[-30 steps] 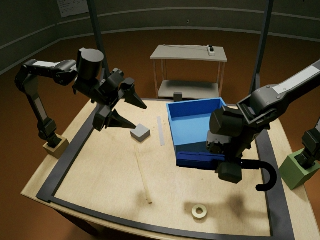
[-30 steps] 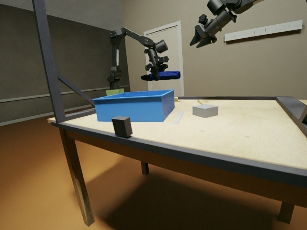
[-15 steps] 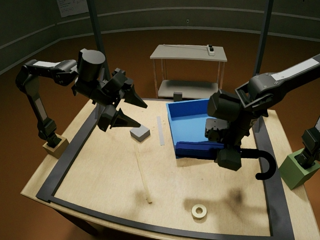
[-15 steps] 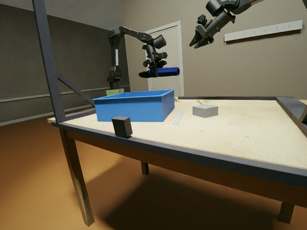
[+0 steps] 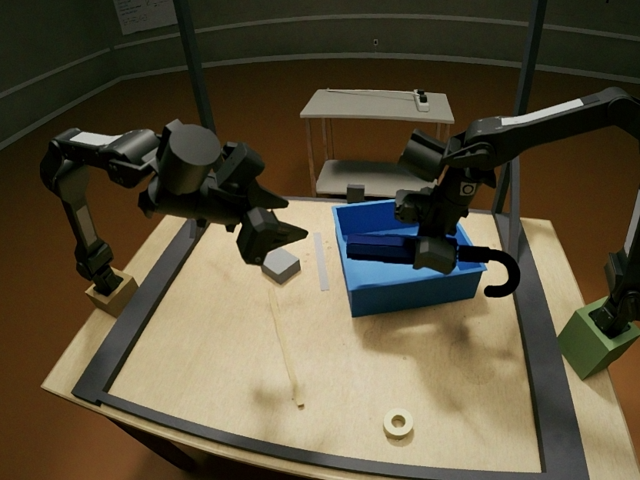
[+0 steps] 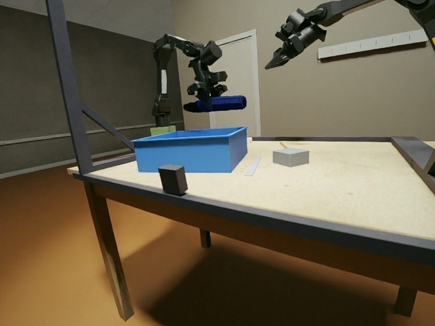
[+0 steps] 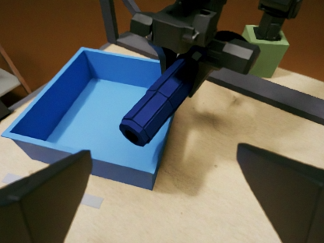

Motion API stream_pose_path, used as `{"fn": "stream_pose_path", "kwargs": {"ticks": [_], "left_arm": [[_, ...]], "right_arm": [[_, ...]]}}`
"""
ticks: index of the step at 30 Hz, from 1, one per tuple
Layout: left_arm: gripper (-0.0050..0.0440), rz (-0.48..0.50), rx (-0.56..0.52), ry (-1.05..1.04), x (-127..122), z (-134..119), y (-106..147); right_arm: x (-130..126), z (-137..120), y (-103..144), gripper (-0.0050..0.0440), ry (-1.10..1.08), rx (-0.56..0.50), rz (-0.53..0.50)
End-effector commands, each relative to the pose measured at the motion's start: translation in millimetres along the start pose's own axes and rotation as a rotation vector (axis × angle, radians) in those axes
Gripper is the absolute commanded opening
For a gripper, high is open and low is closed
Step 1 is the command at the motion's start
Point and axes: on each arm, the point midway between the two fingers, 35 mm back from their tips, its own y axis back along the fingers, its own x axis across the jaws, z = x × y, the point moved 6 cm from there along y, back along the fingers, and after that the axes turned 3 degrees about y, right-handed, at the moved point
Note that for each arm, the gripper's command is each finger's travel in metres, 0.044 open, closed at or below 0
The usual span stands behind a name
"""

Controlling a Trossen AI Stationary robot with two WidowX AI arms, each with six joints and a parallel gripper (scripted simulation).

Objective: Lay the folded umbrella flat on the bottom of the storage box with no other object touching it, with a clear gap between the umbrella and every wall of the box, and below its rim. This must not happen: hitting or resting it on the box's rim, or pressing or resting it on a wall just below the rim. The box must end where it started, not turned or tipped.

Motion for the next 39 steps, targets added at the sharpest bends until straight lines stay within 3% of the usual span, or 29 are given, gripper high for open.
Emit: {"fn": "stream_pose_path", "kwargs": {"ticks": [1,7,12,23,29,39], "left_arm": [[-0.005,-0.003,-0.043,0.006,-51.6,21.1,4.9],[-0.005,-0.006,-0.043,0.007,-117.4,29.9,-3.3],[-0.005,-0.005,-0.039,0.007,-153.7,34.3,-9.4],[-0.005,-0.011,-0.039,0.008,-179.6,38.9,-11.5],[-0.005,-0.046,-0.052,-0.049,-175.1,41.6,0.3],[-0.005,-0.102,-0.038,-0.24,-169.9,40.5,-3.0]], "right_arm": [[-8.1,14.0,7.9,0.04,0.122,-0.067,0.127],[-13.8,16.2,11.8,0.04,0.213,-0.164,0.224],[-10.6,9.9,12.5,0.04,0.181,-0.156,0.275],[-8.4,8.8,12.0,0.04,0.17,-0.148,0.286],[-8.5,8.8,11.9,0.04,0.17,-0.148,0.286],[-5.9,11.1,15.7,0.04,0.171,-0.149,0.282]]}}
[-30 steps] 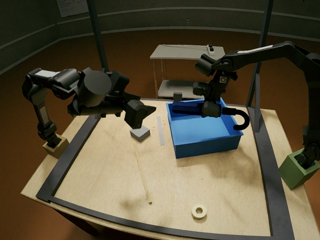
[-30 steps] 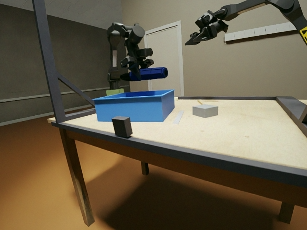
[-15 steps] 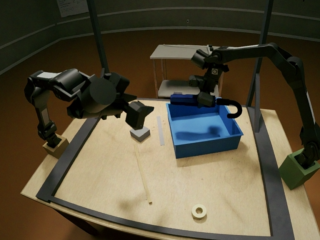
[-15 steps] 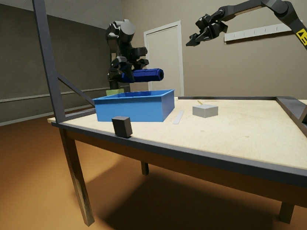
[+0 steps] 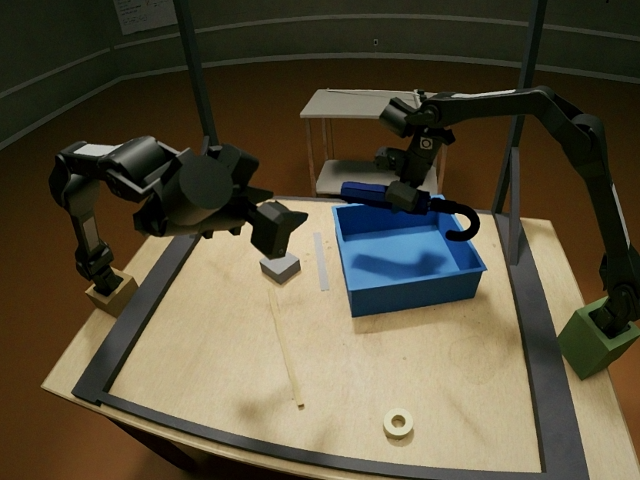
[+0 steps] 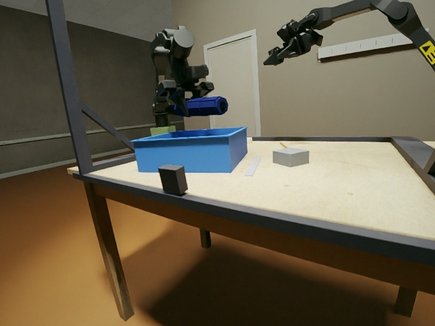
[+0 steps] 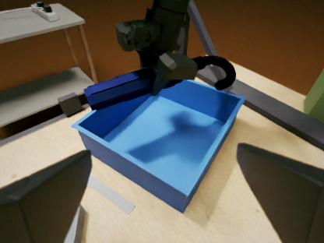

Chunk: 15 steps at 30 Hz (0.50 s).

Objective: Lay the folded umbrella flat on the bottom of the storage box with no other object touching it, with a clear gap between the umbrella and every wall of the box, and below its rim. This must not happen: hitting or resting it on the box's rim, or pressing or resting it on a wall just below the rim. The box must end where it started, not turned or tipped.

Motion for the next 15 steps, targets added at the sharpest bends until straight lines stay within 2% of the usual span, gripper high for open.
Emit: {"fn": "stream_pose_path", "kwargs": {"ticks": [1,9,10,15], "left_arm": [[-0.005,-0.051,-0.054,-0.068,3.9,7.7,24.6],[-0.005,-0.055,-0.053,-0.083,3.4,6.8,22.8],[-0.005,-0.05,-0.037,-0.085,2.7,4.5,13.7],[-0.005,-0.048,-0.038,-0.085,2.5,1.2,4.0]], "right_arm": [[3.6,12.4,7.8,0.04,0.032,-0.012,-0.015],[3.6,12.4,7.8,0.04,0.032,-0.012,-0.015],[3.6,12.4,7.8,0.04,0.032,-0.012,-0.015],[3.6,12.4,7.8,0.04,0.032,-0.012,-0.015]]}}
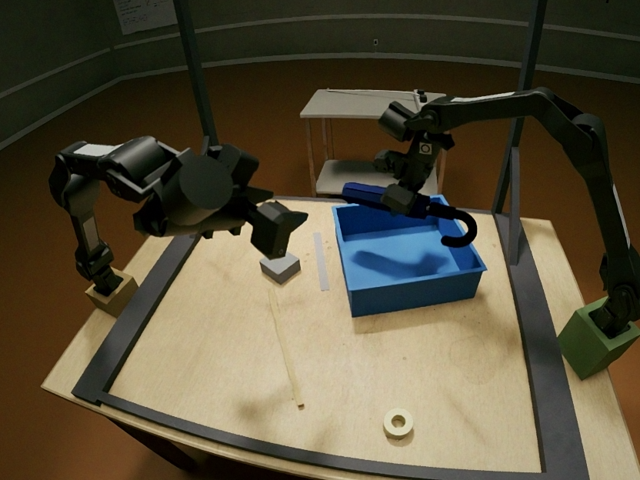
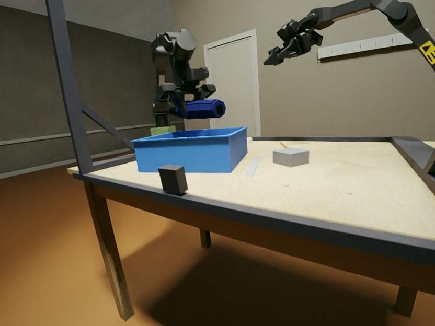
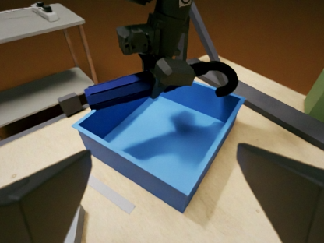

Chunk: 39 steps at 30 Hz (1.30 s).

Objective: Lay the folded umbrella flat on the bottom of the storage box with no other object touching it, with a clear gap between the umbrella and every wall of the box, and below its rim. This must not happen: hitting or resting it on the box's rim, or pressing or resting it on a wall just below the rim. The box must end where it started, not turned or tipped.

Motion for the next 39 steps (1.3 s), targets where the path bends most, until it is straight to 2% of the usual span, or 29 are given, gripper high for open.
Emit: {"fn": "stream_pose_path", "kwargs": {"ticks": [1,6,15,21,26,28,36,39], "left_arm": [[-0.005,-0.015,-0.041,-0.002,-0.4,2.7,8.5],[-0.005,-0.015,-0.041,0.001,-0.7,-0.1,0.4],[-0.005,-0.021,-0.062,0.002,-2.4,6.5,6.3],[-0.005,-0.016,-0.042,0.0,-3.0,1.8,-7.4],[-0.005,-0.01,-0.024,-0.002,-2.0,-8.8,-33.5],[-0.005,-0.01,-0.024,-0.002,-2.0,-8.8,-33.5],[-0.005,-0.01,-0.024,-0.002,-1.6,-18.5,-64.1],[-0.005,-0.015,-0.041,0.0,-1.9,-16.0,-58.8]], "right_arm": [[3.6,12.5,7.8,0.04,0.032,-0.012,-0.015],[3.6,12.5,7.8,0.04,0.032,-0.012,-0.015],[3.6,12.5,7.8,0.04,0.032,-0.012,-0.015],[3.6,12.5,7.8,0.04,0.032,-0.012,-0.015],[3.6,12.5,7.8,0.04,0.032,-0.012,-0.015],[3.6,12.5,7.8,0.04,0.032,-0.012,-0.015],[3.6,12.5,7.8,0.04,0.032,-0.012,-0.015],[3.6,12.5,7.8,0.04,0.032,-0.012,-0.015]]}}
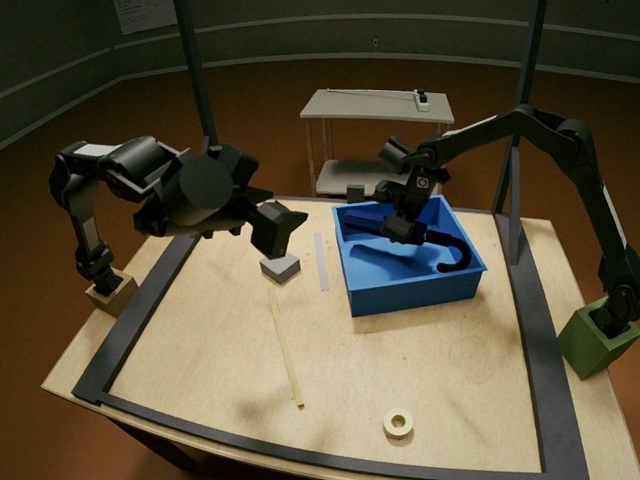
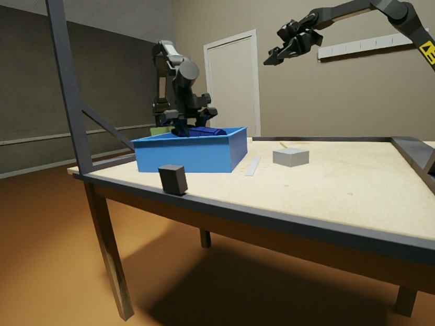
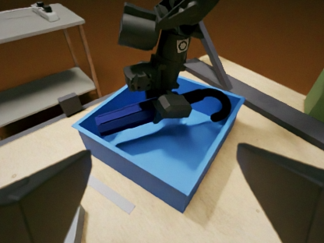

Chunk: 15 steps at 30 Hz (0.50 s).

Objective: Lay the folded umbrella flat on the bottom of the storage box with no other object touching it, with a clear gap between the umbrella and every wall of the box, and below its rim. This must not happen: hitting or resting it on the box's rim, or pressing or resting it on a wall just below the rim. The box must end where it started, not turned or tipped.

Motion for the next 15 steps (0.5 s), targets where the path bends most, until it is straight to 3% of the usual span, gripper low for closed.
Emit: {"fn": "stream_pose_path", "kwargs": {"ticks": [1,12,15], "left_arm": [[-0.005,-0.021,-0.063,0.002,-4.0,11.9,14.9],[-0.005,-0.021,-0.063,0.002,-4.1,11.7,14.0],[-0.005,-0.013,-0.035,-0.001,-2.9,3.5,-1.0]], "right_arm": [[3.7,12.5,7.8,0.04,0.032,-0.012,-0.015],[3.7,12.5,7.8,0.04,0.032,-0.012,-0.015],[3.7,12.5,7.8,0.04,0.032,-0.012,-0.015]]}}
